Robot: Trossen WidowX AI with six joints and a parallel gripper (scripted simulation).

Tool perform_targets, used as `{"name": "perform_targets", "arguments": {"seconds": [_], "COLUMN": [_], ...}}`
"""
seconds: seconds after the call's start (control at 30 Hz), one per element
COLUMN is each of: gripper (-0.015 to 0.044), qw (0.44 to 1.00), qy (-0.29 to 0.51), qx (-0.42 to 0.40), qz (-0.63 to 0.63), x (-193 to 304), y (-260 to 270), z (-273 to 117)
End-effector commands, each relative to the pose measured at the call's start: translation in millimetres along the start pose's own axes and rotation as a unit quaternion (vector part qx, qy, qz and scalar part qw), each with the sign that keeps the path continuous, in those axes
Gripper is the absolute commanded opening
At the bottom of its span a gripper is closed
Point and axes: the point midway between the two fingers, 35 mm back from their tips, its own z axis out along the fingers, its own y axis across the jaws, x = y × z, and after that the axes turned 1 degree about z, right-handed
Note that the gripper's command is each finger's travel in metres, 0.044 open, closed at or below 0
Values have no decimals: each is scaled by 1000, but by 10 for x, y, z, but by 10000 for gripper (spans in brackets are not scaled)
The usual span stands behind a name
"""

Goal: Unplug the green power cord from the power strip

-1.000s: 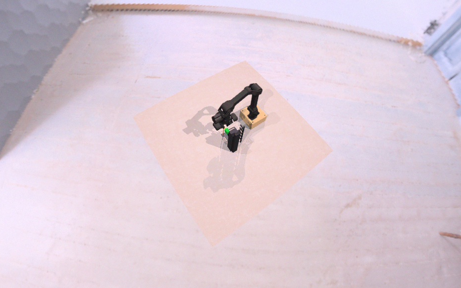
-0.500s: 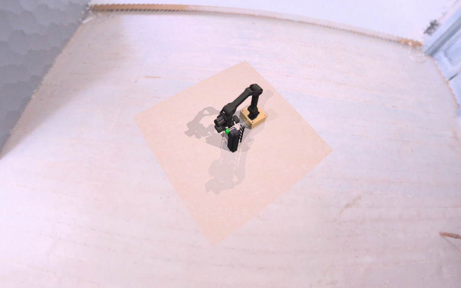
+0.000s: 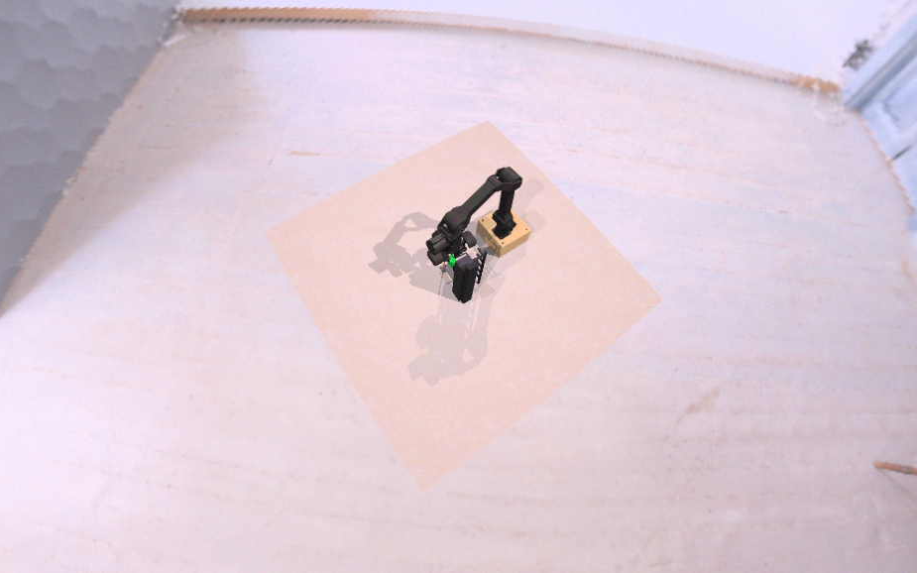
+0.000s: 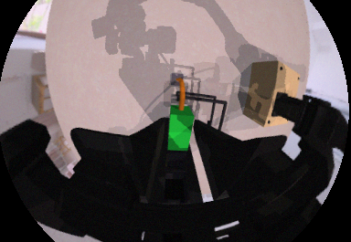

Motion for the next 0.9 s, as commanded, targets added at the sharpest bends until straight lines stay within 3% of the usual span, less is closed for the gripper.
{"name": "perform_targets", "arguments": {"seconds": [0.0,0.13,0.27,0.53,0.87], "gripper": [160,160,55,2,0], "qw": [1000,1000,1000,1000,1000], "qy": [1,1,0,0,-1], "qx": [6,6,2,2,2], "qz": [2,2,0,0,0], "x": [6,6,0,0,-122], "y": [-8,-8,-6,-6,11], "z": [45,45,16,16,16]}}
